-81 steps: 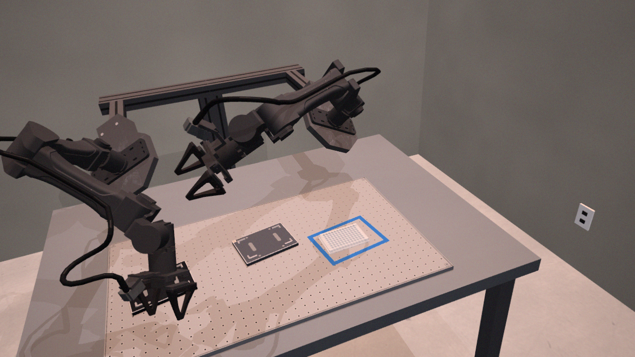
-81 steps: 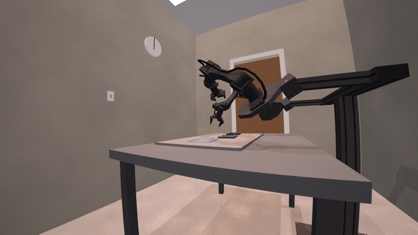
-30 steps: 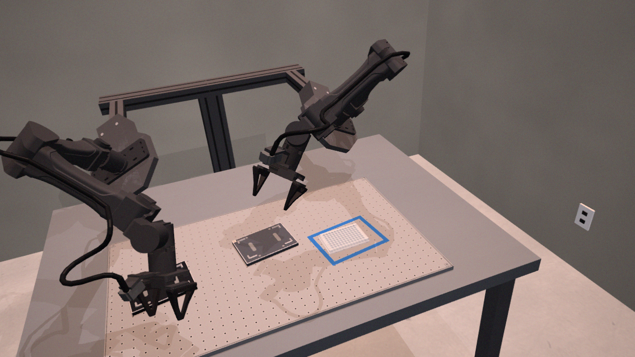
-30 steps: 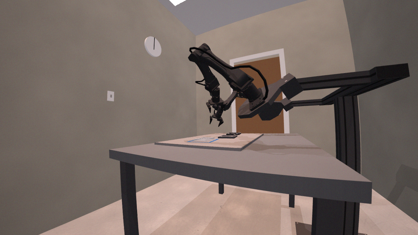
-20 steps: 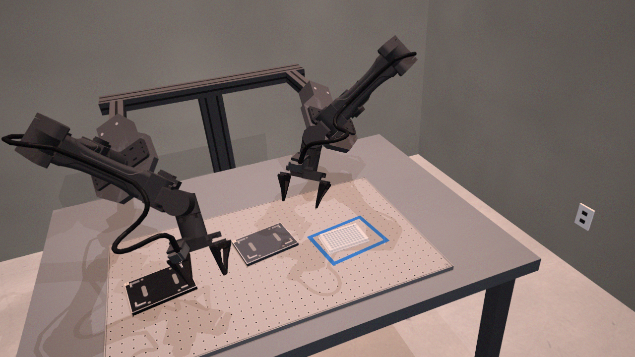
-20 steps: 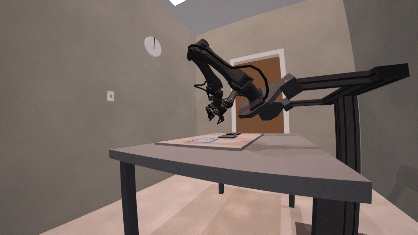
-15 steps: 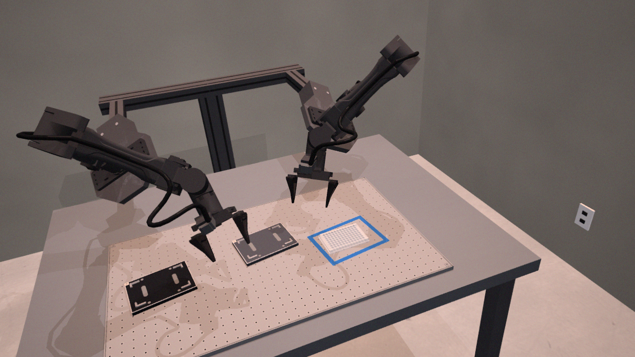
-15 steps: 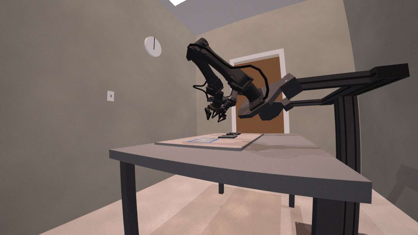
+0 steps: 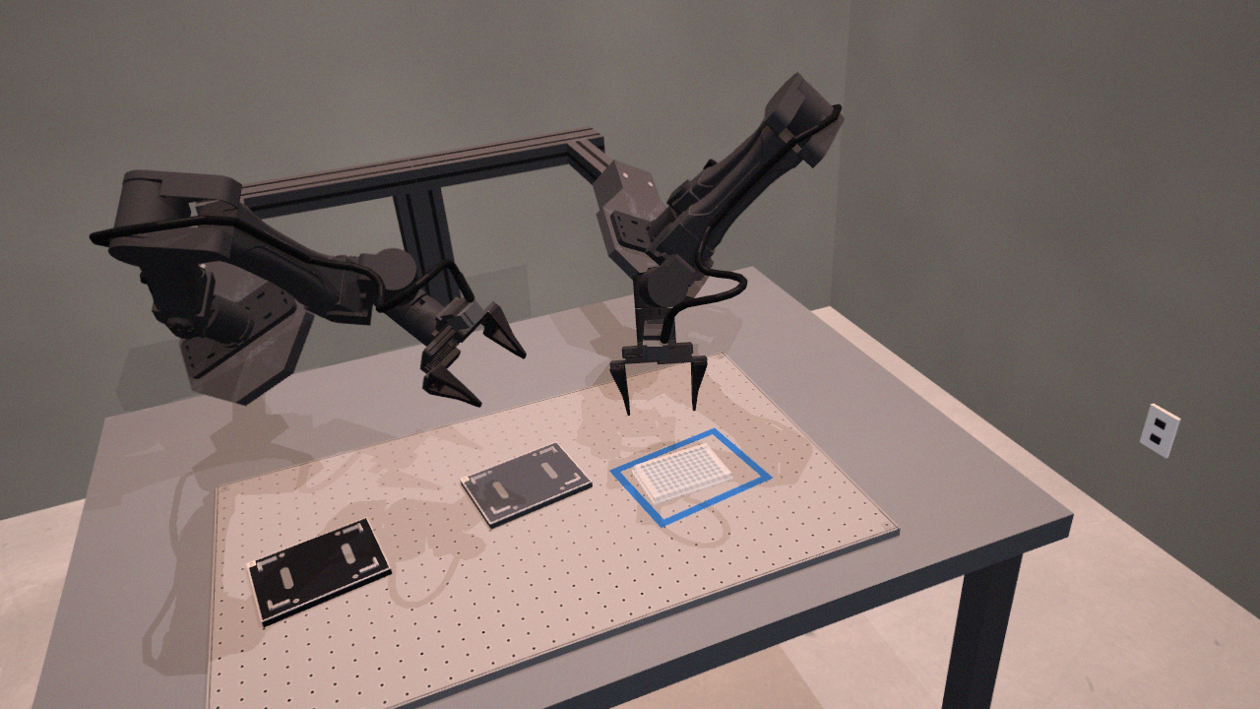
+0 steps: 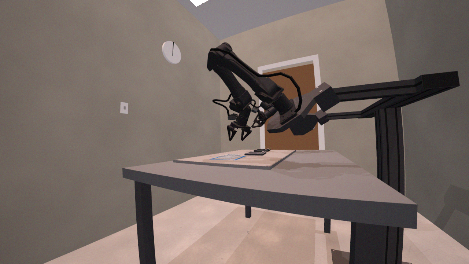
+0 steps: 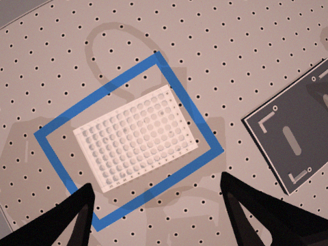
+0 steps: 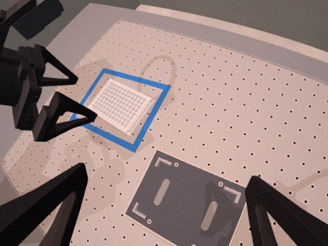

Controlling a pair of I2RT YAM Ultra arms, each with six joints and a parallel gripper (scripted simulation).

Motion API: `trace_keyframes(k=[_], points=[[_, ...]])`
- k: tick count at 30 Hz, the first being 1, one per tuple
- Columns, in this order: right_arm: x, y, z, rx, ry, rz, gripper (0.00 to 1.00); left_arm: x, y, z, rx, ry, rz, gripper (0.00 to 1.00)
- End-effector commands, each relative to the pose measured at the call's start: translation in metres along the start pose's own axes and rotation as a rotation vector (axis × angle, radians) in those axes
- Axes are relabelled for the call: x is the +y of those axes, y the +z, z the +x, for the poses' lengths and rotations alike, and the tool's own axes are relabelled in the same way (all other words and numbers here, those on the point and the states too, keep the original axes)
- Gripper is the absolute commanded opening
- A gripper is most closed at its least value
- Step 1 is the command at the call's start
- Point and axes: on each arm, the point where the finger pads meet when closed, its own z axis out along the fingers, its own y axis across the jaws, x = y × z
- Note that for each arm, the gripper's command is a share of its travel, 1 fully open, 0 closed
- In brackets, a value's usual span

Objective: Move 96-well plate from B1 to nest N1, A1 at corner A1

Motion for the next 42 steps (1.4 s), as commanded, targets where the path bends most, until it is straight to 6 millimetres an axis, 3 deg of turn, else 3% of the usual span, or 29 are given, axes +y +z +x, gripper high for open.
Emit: trace_keyframes(k=[1,4,9,13,42], points=[[0.037,-0.027,-0.007,-0.137,-0.169,-0.118,1.00,0.020,-0.003,-0.004,-0.041,-0.071,-0.056,1.00],[0.046,-0.035,-0.004,-0.152,-0.208,-0.143,1.00,0.023,-0.002,0.000,-0.034,-0.070,-0.065,1.00],[0.078,-0.073,0.017,-0.202,-0.372,-0.255,1.00,0.031,0.003,0.017,0.005,-0.073,-0.088,1.00],[0.087,-0.087,0.033,-0.189,-0.427,-0.299,1.00,0.029,0.003,0.021,0.014,-0.061,-0.078,1.00],[0.085,-0.084,0.029,-0.189,-0.410,-0.284,1.00,0.029,0.003,0.016,0.005,-0.073,-0.076,1.00]])
